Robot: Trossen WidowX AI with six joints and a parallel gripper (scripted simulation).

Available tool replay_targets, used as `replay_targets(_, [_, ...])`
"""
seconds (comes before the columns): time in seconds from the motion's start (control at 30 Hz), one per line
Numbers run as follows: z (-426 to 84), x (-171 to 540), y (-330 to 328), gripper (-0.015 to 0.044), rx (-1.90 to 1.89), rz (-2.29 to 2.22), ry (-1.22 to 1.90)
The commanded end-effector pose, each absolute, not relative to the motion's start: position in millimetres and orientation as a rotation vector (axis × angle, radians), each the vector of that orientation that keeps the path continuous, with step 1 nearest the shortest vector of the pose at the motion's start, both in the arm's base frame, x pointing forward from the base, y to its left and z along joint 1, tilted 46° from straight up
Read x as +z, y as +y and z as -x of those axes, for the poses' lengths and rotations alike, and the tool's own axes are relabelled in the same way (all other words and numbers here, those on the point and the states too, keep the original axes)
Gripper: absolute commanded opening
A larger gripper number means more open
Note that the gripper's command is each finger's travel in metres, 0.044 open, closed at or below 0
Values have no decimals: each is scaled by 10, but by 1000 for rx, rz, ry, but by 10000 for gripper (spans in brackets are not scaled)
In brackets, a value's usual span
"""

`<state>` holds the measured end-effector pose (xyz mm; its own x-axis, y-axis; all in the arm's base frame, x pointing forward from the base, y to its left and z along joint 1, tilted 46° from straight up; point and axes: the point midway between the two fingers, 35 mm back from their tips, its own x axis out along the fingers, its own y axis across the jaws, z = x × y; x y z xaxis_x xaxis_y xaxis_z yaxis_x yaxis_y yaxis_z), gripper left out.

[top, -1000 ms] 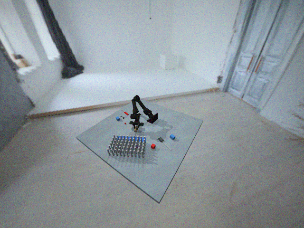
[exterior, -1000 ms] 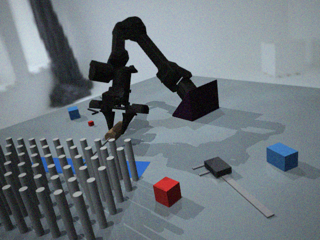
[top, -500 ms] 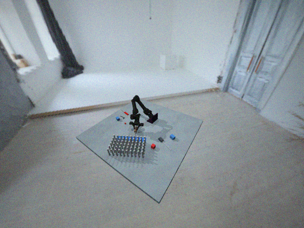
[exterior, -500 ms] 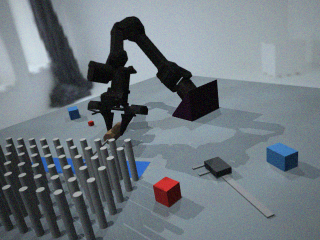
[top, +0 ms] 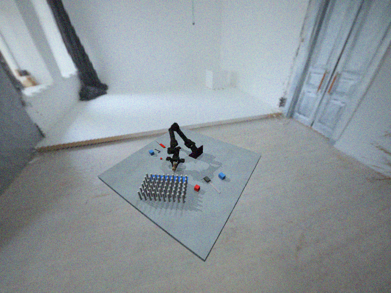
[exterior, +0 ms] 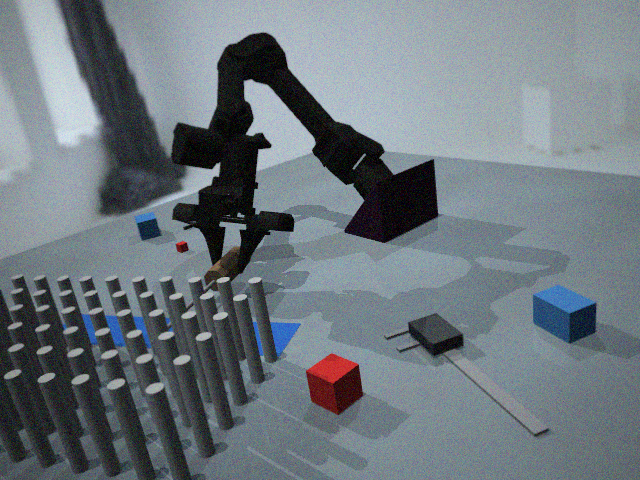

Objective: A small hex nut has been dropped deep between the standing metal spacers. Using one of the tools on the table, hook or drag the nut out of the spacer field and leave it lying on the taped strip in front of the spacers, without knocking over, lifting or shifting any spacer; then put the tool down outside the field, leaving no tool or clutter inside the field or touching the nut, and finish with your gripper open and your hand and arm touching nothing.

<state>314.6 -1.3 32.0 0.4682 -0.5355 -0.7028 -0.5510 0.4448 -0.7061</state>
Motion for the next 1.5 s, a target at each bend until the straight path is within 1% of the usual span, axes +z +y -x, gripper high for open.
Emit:
replay_targets(0.0, [-3195, 335, 3, 0, 3, 1180, 1150])
replay_targets(1.47, [-3407, 246, 115, 0, 3, 1179, 1148])
